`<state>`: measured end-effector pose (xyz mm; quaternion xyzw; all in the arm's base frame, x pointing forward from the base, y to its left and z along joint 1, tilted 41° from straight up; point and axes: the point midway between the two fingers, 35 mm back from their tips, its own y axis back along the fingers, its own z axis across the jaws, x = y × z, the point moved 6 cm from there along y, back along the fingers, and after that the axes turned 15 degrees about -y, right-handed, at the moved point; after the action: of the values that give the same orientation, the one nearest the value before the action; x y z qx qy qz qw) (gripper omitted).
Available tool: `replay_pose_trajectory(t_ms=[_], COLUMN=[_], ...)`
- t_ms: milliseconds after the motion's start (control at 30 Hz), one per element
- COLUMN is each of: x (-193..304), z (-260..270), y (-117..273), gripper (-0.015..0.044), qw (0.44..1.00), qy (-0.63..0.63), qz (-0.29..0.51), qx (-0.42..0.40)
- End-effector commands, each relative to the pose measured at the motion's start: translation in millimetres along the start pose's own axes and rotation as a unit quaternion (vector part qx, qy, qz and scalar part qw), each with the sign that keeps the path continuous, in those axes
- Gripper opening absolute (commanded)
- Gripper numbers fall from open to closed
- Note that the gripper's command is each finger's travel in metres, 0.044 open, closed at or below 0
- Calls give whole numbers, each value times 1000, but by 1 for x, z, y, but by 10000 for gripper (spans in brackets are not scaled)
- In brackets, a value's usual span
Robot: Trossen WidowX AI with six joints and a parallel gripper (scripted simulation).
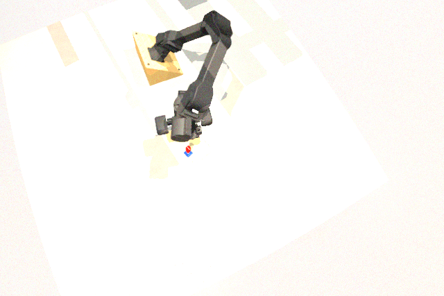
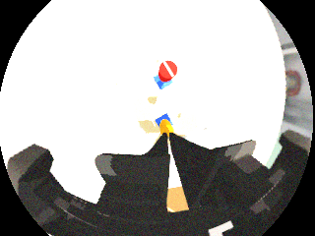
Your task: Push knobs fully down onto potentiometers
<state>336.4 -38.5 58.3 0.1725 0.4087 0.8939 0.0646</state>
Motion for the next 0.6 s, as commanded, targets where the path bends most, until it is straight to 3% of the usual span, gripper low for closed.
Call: replay_pose_trajectory(t_ms=[0, 167, 433, 567], x=[0, 0, -42, -62], z=[0, 0, 12, 18], y=[-1, -1, 30, 49], gripper=[79, 210, 0, 0], qw=[1000, 1000, 1000, 1000], qy=[0, 0, 2, 4], qz=[1, 1, -2, -4], qx=[0, 0, 1, 2])
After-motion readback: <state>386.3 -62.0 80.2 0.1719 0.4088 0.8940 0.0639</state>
